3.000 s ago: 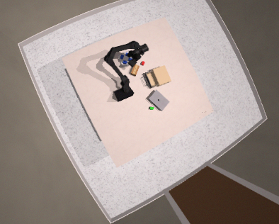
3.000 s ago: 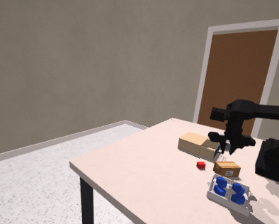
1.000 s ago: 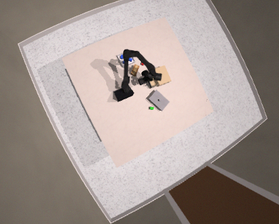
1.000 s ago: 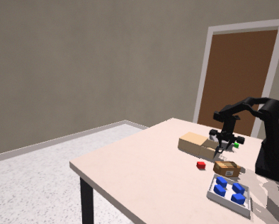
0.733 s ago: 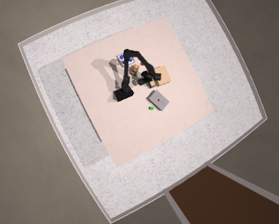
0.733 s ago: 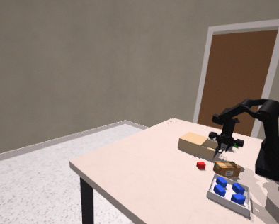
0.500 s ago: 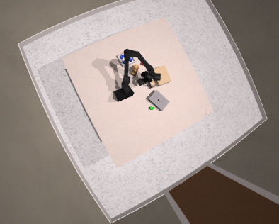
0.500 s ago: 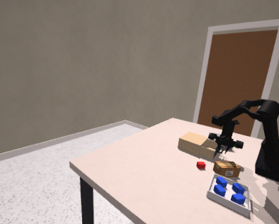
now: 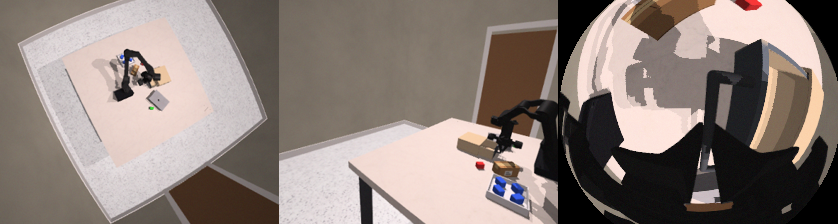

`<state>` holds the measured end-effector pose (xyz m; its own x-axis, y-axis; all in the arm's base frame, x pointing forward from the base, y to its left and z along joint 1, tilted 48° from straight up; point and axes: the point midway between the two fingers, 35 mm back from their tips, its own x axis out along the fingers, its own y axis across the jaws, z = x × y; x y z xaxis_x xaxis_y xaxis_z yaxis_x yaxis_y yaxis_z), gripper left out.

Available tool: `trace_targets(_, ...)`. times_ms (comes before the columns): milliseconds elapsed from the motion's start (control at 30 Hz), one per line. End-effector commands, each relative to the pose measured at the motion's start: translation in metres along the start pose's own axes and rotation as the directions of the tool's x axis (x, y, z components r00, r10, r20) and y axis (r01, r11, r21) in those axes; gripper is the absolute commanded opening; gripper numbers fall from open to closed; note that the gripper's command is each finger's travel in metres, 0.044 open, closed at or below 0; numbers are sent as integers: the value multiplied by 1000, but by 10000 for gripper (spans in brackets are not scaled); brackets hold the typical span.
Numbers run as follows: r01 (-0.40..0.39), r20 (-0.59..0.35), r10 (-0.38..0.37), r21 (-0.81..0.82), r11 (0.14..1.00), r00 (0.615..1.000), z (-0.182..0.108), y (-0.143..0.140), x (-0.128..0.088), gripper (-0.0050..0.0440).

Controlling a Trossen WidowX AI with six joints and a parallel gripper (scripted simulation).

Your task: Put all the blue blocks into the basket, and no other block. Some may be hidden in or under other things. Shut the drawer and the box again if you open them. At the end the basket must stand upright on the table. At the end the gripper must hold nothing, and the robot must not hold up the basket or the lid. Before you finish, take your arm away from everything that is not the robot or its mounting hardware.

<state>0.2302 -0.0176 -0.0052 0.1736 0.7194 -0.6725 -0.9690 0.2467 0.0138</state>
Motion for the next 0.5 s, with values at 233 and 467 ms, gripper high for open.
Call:
trace_targets(233,-2,2,2,2,1000,1000,0,-13,1,0)
trace_targets(467,-2,2,2,2,1000,1000,0,-26,1,0)
